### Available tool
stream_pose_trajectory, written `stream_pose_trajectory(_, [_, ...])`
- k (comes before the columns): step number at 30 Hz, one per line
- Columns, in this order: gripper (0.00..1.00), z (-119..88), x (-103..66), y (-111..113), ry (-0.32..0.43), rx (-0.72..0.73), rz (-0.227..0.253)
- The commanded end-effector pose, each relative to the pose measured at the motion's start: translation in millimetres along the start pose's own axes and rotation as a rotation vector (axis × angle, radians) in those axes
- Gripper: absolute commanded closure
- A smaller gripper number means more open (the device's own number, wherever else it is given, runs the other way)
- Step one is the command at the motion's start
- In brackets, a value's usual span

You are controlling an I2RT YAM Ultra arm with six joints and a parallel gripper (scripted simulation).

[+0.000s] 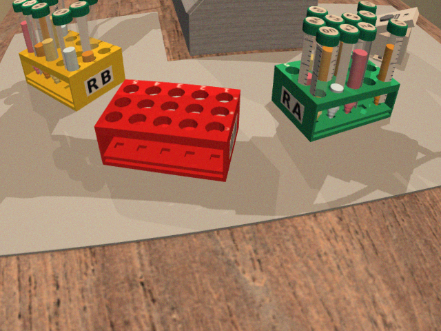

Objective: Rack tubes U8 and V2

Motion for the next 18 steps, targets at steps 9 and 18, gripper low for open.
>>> stream_pose_trajectory(9, [1.0, 15, -8.7, 23, -0.041, 0.024, 0.01])
stream_pose_trajectory(18, [1.0, 18, -8.7, 50, -0.024, 0.012, 0.006])
Point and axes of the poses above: the point where the finger pads meet when closed, its own x axis out along the fingers, its own y axis across the jaws, z = x × y, the point moved 9 cm from there along -x, back along the fingers, and after that the axes turned 8 degrees about x, right-handed, at the moved point
